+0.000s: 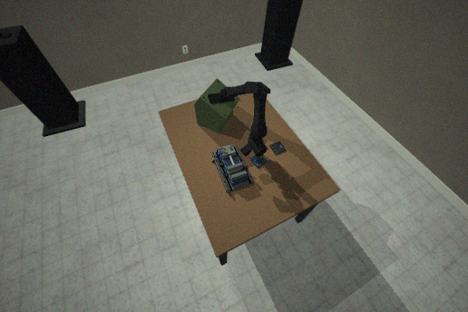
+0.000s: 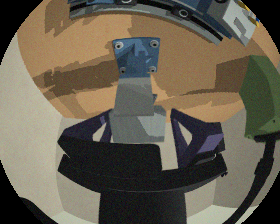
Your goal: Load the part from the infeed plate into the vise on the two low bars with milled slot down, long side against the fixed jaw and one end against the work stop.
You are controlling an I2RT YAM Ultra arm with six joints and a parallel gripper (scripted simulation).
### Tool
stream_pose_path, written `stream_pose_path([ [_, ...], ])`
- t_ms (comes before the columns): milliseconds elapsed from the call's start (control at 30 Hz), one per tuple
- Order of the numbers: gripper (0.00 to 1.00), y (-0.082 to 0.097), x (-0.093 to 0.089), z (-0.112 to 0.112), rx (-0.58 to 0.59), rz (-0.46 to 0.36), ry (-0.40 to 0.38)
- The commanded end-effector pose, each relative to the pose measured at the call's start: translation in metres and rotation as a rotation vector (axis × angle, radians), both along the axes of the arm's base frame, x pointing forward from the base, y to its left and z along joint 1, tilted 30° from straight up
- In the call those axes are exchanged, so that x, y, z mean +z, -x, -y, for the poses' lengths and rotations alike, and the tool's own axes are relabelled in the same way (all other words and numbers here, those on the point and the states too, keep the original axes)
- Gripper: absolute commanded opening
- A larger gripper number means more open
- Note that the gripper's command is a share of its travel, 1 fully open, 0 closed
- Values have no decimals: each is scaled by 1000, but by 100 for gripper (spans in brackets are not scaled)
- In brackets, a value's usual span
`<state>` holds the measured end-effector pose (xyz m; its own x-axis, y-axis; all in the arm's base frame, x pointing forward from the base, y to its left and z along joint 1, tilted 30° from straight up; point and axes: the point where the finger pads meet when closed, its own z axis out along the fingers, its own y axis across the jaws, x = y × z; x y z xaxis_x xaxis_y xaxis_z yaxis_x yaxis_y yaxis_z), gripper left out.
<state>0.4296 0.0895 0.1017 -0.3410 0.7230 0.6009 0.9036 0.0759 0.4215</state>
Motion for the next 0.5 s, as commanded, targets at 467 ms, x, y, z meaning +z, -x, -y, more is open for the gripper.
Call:
stream_pose_path([
  [467, 81, -5, 14, 7, 61, 14, -145],
])
